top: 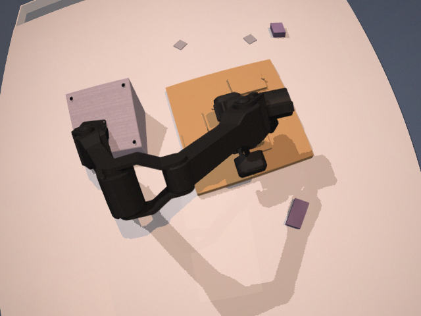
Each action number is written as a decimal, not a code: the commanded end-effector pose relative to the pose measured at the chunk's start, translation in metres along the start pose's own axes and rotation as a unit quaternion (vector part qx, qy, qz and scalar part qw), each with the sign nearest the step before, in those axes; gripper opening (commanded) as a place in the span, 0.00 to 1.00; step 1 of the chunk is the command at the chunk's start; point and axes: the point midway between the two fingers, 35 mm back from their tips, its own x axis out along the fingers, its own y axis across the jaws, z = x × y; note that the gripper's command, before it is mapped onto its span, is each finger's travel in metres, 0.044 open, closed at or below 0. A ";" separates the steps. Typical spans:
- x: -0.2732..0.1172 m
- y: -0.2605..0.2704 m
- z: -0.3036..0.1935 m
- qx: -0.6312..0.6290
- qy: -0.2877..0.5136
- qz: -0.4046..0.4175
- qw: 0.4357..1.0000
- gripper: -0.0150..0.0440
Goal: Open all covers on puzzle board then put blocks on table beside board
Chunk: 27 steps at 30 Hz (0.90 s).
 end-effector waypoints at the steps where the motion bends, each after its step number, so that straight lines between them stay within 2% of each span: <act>1: 0.000 -0.001 0.006 -0.003 0.000 -0.003 1.000 0.25; 27: -0.001 -0.002 0.032 -0.003 -0.001 -0.003 1.000 0.25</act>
